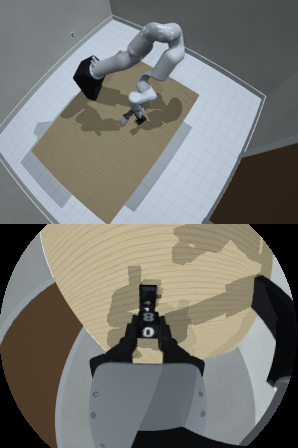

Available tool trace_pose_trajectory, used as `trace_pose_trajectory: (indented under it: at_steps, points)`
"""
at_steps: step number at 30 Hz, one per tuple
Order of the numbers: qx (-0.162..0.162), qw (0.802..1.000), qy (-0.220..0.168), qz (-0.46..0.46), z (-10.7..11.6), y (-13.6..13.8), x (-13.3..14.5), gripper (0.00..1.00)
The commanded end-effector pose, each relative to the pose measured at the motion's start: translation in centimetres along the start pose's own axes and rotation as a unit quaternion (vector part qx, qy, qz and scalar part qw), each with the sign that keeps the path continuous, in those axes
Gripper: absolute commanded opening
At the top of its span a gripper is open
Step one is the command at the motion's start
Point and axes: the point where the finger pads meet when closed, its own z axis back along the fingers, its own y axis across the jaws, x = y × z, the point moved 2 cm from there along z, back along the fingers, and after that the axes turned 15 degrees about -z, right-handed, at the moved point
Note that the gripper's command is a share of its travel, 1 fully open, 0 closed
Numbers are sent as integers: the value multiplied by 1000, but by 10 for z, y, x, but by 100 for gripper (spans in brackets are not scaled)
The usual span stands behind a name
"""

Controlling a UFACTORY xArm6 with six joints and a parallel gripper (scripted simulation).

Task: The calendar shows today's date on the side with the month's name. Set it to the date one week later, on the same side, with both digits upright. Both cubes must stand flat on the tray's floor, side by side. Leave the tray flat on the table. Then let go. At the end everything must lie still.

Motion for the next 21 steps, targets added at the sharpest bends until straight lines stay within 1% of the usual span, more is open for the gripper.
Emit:
trace_pose_trajectory:
  at_steps: [1, 5, 8, 12, 14, 16, 18, 21]
  points:
    - [0, 1000, 0, -1, 0, 0, 0, 27]
    - [-3, 999, 1, -36, -1, -1, 5, 27]
    - [-8, 995, 1, -104, -3, -3, 15, 27]
    - [-11, 985, 0, -169, -6, -3, 25, 27]
    - [-11, 985, 0, -169, -6, -3, 25, 27]
    - [-14, 972, -1, -233, -7, -3, 35, 27]
    - [-14, 969, -1, -247, -8, -2, 37, 27]
    - [-16, 952, -2, -307, -9, -1, 47, 27]
